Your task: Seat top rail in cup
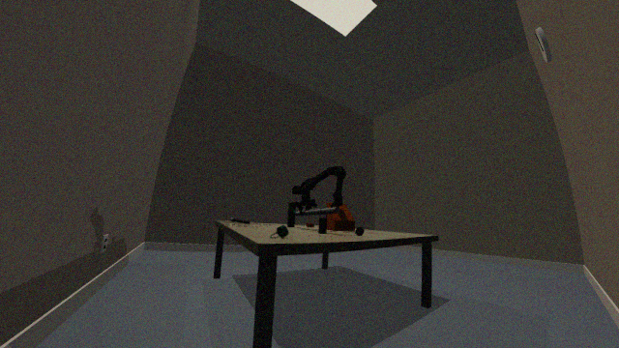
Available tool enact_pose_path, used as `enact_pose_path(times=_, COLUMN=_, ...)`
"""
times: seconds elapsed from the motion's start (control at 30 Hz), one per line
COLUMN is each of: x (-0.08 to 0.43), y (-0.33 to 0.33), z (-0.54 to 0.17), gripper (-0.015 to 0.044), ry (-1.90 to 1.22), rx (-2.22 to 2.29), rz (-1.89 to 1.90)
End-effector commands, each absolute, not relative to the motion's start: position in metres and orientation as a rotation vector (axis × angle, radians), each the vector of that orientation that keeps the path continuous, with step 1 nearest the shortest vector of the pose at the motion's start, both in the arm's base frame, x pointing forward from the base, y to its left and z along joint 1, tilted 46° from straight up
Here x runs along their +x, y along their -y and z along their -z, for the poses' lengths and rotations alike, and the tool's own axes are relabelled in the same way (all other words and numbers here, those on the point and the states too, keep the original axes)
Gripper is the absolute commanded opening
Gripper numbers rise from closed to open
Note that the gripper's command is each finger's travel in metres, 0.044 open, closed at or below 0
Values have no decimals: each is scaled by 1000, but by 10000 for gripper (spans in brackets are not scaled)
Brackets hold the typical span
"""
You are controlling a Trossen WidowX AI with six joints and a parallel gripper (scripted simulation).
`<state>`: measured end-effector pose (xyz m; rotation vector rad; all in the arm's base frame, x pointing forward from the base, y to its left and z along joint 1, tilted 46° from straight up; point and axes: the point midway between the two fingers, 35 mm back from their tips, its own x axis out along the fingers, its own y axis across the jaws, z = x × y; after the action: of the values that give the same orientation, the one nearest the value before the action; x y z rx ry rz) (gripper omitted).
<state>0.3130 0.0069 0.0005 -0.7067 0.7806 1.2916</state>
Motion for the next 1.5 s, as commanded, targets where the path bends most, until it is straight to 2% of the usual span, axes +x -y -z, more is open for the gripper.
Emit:
enact_pose_path(times=0.0, x=313, y=3, z=3, gripper=0, ry=-795, rx=-723, rz=-1279)
enact_pose_path(times=1.47, x=314, y=22, z=17, gripper=0, ry=-795, rx=-724, rz=-1279)
